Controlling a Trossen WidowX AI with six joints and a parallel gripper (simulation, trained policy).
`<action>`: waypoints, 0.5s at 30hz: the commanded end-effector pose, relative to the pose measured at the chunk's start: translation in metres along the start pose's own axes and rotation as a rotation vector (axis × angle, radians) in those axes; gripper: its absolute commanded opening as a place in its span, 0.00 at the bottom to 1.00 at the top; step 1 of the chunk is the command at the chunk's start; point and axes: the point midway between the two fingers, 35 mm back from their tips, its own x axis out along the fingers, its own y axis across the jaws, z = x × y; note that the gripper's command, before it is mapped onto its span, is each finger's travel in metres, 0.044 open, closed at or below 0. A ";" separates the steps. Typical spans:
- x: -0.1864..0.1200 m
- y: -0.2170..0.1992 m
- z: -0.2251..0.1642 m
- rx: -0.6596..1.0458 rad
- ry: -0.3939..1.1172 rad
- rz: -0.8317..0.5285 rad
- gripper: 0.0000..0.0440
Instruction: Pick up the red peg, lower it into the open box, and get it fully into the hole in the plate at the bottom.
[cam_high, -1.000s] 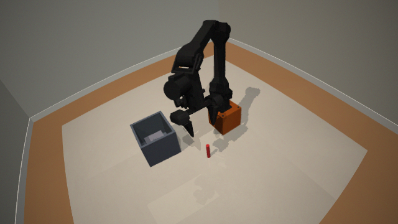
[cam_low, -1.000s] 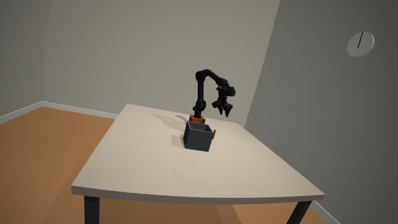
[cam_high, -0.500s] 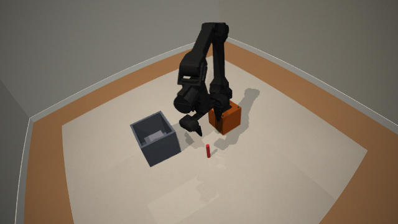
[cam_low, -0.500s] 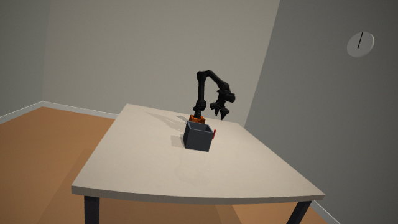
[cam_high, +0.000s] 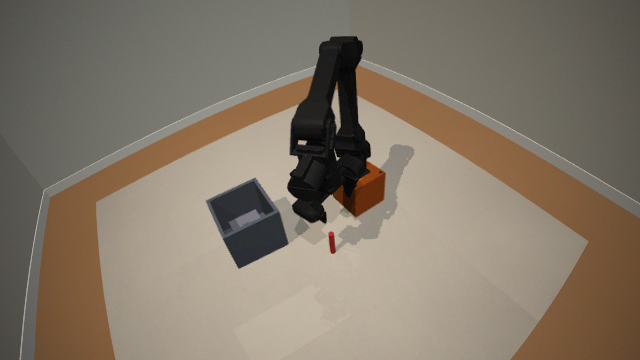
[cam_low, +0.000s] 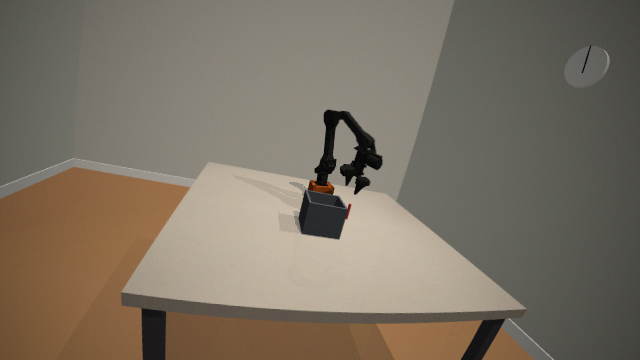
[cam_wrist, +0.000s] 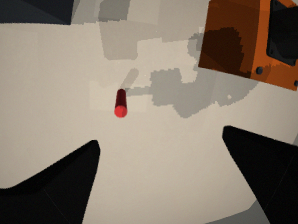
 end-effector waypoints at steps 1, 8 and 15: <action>0.010 0.000 0.002 -0.021 -0.030 -0.013 1.00; 0.032 0.005 0.006 -0.041 -0.068 -0.018 0.99; 0.053 0.012 0.008 -0.056 -0.091 -0.004 0.99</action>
